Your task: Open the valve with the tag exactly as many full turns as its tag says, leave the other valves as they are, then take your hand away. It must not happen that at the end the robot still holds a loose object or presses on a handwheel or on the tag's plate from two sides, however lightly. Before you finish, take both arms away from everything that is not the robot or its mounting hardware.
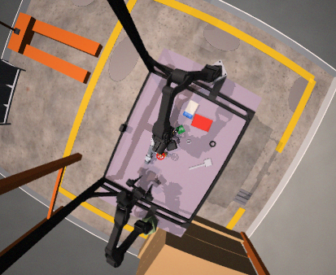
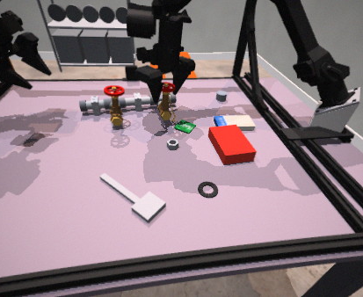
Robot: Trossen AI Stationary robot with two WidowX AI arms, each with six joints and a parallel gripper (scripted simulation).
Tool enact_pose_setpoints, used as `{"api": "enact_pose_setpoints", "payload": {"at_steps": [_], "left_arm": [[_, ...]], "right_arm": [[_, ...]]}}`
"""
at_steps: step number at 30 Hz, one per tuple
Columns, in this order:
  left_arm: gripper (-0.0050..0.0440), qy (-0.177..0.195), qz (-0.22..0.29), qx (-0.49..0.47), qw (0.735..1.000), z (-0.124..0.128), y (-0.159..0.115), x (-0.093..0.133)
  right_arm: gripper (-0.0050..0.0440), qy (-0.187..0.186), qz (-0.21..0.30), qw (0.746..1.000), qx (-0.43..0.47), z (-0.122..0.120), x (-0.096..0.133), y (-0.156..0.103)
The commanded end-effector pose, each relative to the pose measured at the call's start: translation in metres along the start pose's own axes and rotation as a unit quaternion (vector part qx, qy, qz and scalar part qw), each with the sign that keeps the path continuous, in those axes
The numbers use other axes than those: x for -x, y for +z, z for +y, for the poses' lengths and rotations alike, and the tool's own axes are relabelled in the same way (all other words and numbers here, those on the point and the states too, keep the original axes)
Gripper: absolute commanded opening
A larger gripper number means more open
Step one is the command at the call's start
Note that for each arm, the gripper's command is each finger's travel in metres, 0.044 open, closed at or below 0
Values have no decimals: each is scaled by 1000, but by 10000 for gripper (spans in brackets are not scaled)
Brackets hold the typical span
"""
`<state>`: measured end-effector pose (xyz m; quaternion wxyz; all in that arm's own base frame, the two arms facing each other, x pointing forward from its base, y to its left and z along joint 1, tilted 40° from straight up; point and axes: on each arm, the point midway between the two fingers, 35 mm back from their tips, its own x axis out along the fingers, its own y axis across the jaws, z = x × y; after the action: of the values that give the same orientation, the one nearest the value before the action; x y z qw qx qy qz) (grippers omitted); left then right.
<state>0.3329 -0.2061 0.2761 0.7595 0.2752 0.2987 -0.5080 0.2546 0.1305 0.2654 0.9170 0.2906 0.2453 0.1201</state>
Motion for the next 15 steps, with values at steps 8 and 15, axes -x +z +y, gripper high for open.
{"api": "enact_pose_setpoints", "payload": {"at_steps": [8, 15], "left_arm": [[208, 0, 0, 0, 1000, 0, 0, 0], [136, 0, 0, 0, 1000, 0, 0, 0]], "right_arm": [[400, 0, 0, 1000, 0, 0, 0, 0], [400, 0, 0, 1000, 0, 0, 0, 0]]}}
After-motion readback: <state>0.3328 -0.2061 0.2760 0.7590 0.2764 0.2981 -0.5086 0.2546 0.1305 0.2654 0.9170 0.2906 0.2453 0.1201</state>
